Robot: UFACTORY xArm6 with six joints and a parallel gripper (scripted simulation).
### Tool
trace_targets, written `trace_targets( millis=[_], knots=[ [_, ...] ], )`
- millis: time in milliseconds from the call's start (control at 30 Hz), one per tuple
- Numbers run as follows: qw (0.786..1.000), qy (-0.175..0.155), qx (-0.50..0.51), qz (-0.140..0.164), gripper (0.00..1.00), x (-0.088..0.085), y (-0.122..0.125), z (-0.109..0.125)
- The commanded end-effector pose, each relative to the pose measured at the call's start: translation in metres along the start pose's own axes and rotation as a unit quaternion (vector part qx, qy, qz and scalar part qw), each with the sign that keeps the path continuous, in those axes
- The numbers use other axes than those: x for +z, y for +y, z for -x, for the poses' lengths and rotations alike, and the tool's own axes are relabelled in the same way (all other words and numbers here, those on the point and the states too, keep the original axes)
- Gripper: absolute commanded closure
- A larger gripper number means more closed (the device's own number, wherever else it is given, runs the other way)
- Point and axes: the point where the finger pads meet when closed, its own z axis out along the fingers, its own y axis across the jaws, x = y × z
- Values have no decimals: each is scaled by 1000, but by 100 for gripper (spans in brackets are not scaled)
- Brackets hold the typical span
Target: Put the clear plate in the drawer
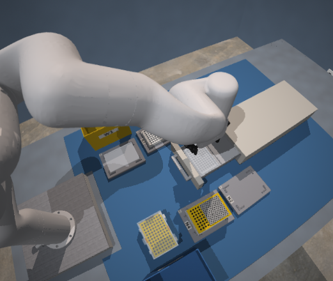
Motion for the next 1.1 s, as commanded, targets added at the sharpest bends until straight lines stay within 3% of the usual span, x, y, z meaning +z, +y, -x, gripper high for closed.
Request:
trace_targets(
  millis=[0,433,1067],
  knots=[
    [1000,0,0,2,0,-11,1,0],
    [1000,0,0,2,0,-29,1,0],
    [1000,0,0,2,0,-29,1,0]
  ],
)
